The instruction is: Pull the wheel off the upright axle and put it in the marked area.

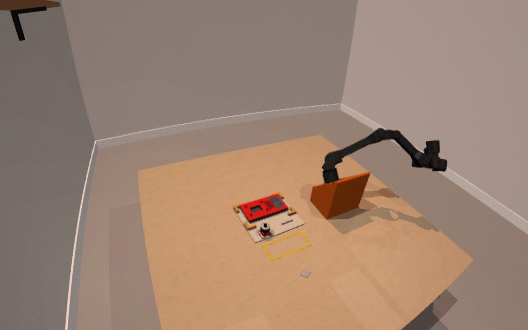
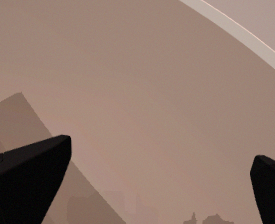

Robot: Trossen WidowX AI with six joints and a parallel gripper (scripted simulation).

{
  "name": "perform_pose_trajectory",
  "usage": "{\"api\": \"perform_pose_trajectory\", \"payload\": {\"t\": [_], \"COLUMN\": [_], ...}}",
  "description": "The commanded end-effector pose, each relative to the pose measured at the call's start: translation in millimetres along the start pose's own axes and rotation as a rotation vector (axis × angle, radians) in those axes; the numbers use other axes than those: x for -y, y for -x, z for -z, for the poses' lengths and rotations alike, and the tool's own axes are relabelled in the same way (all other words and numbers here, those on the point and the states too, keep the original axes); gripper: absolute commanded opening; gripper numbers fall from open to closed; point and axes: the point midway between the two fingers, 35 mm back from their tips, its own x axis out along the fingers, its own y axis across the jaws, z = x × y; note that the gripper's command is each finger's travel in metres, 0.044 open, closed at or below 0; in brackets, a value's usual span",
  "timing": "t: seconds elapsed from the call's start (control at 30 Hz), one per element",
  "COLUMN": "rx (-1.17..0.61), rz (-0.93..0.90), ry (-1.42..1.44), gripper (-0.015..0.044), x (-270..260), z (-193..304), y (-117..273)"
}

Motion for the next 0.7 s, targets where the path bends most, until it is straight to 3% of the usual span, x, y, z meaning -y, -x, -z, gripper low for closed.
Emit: {"api": "perform_pose_trajectory", "payload": {"t": [0.0, 0.1, 0.67], "rx": [0.001, 0.018, 0.163], "rz": [0.006, 0.086, 0.564], "ry": [-0.005, -0.072, -0.456], "gripper": [0.0374, 0.03, 0.03], "x": [1, 16, 79], "z": [0, -4, 3], "y": [2, 25, 200]}}
